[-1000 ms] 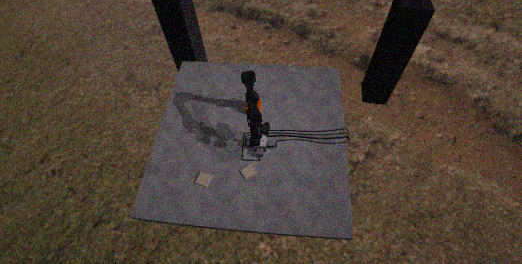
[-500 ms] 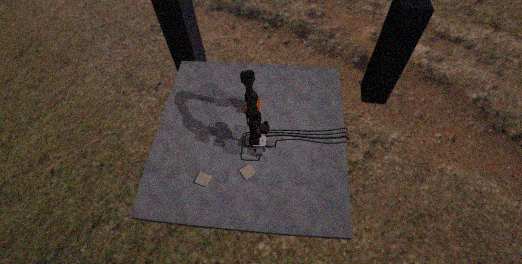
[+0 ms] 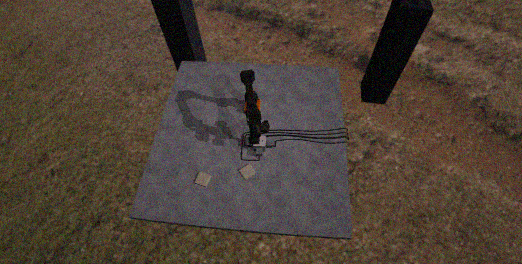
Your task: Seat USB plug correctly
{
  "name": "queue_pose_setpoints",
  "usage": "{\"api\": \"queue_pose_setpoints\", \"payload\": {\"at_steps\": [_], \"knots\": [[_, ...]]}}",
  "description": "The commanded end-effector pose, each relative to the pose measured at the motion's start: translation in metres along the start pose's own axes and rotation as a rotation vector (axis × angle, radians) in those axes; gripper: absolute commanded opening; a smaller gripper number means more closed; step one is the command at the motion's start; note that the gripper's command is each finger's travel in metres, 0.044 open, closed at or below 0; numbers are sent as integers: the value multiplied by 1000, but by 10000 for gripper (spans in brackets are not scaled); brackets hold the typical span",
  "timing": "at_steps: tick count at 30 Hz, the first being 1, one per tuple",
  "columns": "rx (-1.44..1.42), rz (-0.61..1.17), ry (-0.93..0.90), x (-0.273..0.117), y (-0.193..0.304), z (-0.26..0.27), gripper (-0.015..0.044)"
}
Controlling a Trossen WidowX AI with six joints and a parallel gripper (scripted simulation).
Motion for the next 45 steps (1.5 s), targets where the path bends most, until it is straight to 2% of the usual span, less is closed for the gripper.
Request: {"api": "queue_pose_setpoints", "payload": {"at_steps": [1, 20, 45], "knots": [[2, -1, 4, -5, 0, 0, 0], [30, -1, 2, -11, 0, 0, 0], [666, -1, 1, -10, 0, 0, 0]]}}
Point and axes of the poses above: the point midway between the two fingers, 35 mm back from their tips, its own x axis out along the fingers, its own z axis across the jaws, y = z × x, the point moved 5 cm from there along -x, back along the fingers, and after that the axes turned 10 degrees about x, right-handed, at the moved point
